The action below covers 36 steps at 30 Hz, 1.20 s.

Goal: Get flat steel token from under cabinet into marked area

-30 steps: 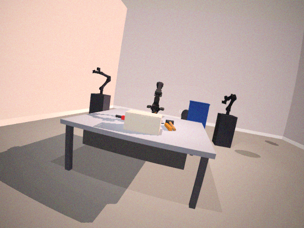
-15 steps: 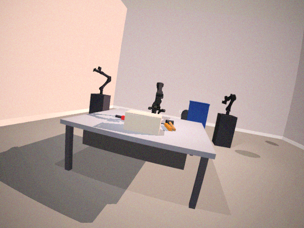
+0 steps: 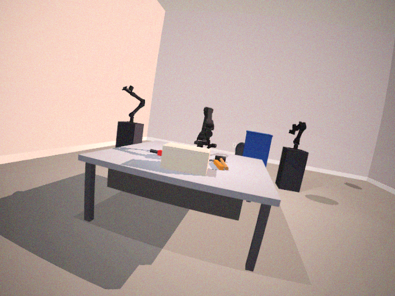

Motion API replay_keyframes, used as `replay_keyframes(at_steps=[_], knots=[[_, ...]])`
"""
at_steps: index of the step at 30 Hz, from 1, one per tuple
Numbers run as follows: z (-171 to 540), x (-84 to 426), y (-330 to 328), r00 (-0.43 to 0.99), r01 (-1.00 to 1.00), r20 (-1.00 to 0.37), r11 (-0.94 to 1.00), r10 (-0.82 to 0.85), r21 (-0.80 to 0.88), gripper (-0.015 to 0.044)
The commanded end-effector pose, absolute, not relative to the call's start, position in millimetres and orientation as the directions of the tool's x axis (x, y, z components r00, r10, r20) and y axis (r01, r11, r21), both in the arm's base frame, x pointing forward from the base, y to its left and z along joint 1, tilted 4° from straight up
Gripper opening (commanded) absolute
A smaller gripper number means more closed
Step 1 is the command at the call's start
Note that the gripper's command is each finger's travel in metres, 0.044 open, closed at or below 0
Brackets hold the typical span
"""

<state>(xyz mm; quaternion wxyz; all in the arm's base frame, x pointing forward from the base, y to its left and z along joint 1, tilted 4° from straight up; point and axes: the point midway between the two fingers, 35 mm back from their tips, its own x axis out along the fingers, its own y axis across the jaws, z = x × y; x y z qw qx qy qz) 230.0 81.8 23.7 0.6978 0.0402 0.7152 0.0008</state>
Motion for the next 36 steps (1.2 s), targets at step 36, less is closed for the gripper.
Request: replay_keyframes(at_steps=[36], knots=[[-12.4, 226.9, 132.6, -0.016, 0.06, -0.998, 0.996, 0.065, 0.064, 0.0]])
